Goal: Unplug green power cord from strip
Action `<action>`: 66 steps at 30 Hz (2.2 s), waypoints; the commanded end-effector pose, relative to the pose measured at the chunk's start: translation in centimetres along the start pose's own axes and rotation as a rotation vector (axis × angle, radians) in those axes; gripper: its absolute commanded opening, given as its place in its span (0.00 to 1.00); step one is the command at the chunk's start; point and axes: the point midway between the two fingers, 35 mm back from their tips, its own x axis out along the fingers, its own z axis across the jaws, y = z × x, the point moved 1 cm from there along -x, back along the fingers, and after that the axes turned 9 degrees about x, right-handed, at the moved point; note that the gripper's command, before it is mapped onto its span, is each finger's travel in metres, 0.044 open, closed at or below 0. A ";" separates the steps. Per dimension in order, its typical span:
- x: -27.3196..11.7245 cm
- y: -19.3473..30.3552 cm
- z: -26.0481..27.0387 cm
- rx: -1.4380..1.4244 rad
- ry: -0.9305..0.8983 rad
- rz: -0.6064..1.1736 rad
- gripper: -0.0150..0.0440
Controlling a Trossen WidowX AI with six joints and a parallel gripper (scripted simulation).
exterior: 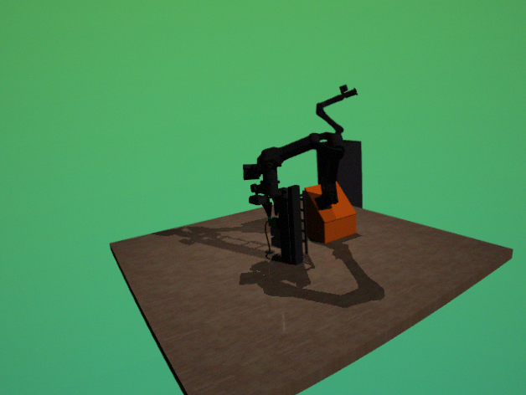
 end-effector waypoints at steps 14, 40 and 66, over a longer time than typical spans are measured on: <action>1.1 0.1 -0.1 0.003 0.003 0.002 0.44; 1.0 -1.9 0.5 0.005 0.002 0.000 0.25; 0.6 -5.4 0.8 0.008 0.002 0.002 0.34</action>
